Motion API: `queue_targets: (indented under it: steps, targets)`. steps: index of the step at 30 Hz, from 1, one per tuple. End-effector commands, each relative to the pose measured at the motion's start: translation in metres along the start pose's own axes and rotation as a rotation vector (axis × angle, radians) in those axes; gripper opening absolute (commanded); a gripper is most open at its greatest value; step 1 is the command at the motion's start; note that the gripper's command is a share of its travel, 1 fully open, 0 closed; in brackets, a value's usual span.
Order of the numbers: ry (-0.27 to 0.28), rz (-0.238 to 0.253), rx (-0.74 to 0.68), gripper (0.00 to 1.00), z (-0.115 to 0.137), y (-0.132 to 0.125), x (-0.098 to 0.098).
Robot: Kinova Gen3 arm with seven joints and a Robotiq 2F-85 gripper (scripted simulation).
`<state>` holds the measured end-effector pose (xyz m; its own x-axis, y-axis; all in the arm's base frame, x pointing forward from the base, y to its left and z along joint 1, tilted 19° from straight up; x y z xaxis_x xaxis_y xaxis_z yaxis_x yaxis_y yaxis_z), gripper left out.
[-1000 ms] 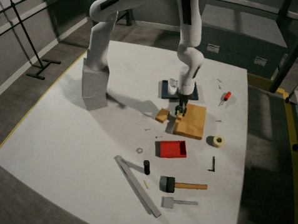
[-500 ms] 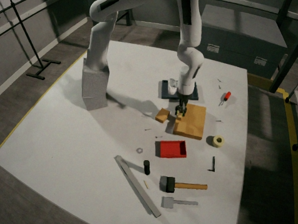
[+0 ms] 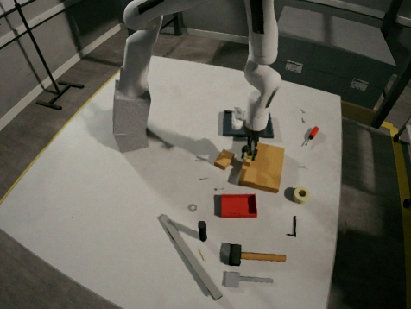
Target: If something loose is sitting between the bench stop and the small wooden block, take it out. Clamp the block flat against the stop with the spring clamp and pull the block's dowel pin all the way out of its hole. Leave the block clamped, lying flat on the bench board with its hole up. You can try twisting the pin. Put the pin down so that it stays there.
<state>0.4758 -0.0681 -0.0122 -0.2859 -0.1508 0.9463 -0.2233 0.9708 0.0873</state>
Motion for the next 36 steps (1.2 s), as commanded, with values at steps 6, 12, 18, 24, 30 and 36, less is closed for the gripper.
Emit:
queue_targets:
  steps: [6,12,18,24,30,36]
  targets:
    - [-0.001,0.001,-0.056,0.1,0.0,0.0,0.002]
    - [-0.001,0.001,-0.121,0.1,0.0,0.0,0.004]
    - [-0.001,0.001,-0.163,0.1,0.0,0.0,0.009]
    - [-0.001,0.001,-0.163,0.1,0.0,0.0,0.017]
    - [-0.001,0.001,-0.163,0.1,0.0,0.0,0.025]
    - [-0.001,0.001,-0.163,0.1,0.0,0.0,0.029]
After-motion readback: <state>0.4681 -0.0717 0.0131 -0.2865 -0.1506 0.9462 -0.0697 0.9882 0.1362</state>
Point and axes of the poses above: the point where the finger pads meet when closed, its own x axis back along the fingers, its own y axis across the jaws, z = x × y, the point moved 2 cm from there along x, back along the fingers, and after that the axes turned 8 degrees about x, right-handed, at the moved point
